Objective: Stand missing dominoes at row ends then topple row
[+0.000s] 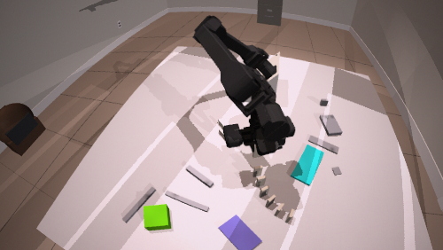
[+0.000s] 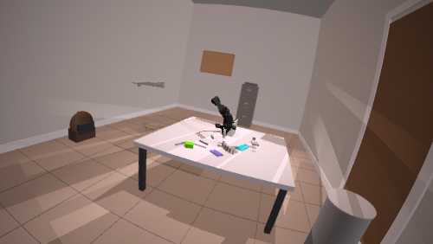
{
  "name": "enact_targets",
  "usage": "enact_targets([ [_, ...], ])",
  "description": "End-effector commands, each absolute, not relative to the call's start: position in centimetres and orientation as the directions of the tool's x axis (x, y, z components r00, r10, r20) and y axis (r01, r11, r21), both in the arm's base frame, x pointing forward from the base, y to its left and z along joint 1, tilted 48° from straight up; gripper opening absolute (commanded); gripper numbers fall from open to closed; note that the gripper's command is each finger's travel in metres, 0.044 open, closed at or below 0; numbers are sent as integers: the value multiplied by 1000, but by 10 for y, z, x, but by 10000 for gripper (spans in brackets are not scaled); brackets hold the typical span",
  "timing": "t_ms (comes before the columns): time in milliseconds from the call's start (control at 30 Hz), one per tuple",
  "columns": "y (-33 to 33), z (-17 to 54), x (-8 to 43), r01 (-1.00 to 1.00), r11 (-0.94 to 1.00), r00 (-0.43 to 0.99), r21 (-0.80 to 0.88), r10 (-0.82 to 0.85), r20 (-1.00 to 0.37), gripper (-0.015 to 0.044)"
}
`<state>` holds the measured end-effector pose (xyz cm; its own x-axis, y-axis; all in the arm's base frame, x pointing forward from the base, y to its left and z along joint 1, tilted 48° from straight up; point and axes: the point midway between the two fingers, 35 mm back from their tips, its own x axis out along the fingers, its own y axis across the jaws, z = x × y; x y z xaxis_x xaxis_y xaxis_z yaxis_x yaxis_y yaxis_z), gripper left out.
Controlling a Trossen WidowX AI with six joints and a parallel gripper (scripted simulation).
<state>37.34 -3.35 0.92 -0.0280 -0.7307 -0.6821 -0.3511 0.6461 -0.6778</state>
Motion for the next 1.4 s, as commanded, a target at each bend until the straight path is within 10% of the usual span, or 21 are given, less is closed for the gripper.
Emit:
enact_targets([
  [0, -50, -6, 371, -361, 639, -32, -679, -736, -676, 107],
  [667, -84, -33, 363, -360, 634, -35, -685, -743, -669, 107],
  [1100, -84, -33, 363, -360, 634, -35, -685, -743, -669, 440],
  [1367, -27, 15, 373, -355, 644, -27, -677, -731, -681, 440],
])
